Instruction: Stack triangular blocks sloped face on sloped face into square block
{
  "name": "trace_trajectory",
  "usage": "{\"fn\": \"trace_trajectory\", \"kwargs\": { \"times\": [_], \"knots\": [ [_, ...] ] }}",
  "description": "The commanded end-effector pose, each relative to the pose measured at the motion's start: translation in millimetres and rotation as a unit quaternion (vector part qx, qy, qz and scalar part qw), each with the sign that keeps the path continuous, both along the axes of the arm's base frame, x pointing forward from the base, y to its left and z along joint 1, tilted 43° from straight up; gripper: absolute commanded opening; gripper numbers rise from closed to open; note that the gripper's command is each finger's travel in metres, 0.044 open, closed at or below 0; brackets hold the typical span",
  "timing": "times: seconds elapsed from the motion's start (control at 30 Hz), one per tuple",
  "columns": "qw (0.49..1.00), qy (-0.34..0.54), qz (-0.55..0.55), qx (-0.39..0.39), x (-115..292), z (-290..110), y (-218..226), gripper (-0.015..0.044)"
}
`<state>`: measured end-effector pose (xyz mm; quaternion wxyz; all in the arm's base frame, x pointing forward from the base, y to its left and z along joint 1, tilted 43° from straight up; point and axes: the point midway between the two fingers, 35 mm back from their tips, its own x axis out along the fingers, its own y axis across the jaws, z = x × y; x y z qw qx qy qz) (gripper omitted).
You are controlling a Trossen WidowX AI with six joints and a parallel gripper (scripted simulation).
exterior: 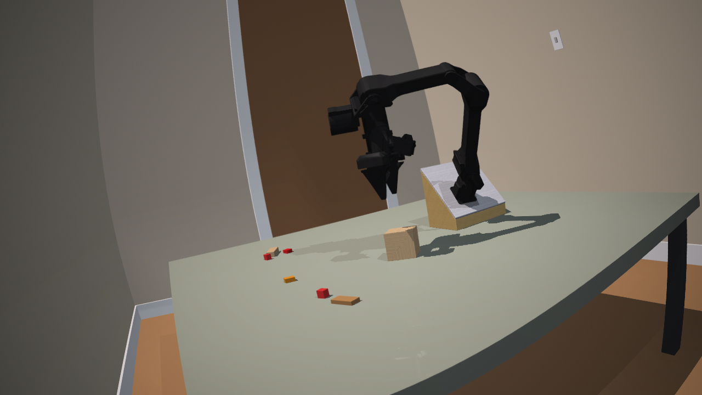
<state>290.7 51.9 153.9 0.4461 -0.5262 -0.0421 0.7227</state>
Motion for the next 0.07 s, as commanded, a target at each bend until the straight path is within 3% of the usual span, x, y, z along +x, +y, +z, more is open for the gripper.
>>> {"fn": "trace_trajectory", "kwargs": {
  "times": [0.0, 0.03],
  "knots": [
    [1.0, 0.001, -0.002, 0.0, 0.3, -0.3, -0.2, 0.044],
    [1.0, 0.001, -0.002, 0.0, 0.3, -0.3, -0.2, 0.044]
  ]
}}
